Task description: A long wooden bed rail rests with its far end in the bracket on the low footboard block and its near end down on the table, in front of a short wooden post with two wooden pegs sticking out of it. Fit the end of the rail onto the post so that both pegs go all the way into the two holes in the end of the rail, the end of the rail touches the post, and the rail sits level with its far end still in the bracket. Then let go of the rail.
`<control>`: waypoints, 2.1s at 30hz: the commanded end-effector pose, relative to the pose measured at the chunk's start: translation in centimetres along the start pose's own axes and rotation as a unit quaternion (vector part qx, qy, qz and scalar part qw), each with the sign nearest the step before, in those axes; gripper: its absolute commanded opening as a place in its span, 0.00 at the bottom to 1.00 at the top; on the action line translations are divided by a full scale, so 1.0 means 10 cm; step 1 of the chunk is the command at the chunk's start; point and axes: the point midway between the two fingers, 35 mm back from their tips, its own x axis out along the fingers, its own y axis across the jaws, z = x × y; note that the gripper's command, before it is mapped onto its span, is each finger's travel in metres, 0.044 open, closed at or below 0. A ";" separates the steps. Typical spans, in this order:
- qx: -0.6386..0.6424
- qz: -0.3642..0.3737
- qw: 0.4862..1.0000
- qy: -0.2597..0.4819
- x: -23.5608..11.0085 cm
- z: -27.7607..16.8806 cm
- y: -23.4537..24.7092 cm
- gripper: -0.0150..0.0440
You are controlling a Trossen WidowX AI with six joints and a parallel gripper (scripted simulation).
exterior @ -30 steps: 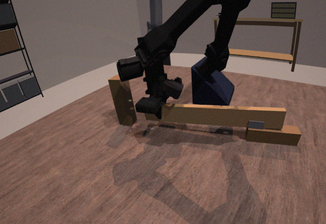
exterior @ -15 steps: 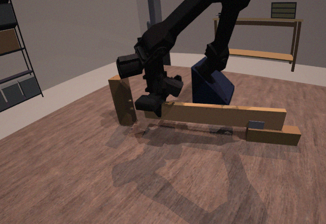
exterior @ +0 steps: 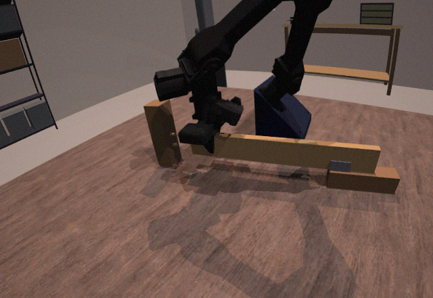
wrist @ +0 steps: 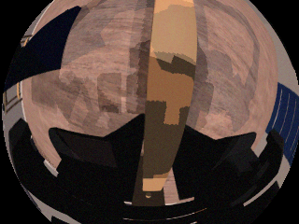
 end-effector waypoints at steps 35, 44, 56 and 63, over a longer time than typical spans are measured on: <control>-0.002 -0.008 1.000 0.003 -0.05 -0.02 0.00 0.25; -0.002 -0.008 1.000 0.003 -0.05 -0.02 0.00 0.25; -0.002 -0.008 1.000 0.003 -0.03 -0.02 0.00 0.25; -0.002 -0.008 1.000 0.003 -0.03 -0.03 0.00 0.25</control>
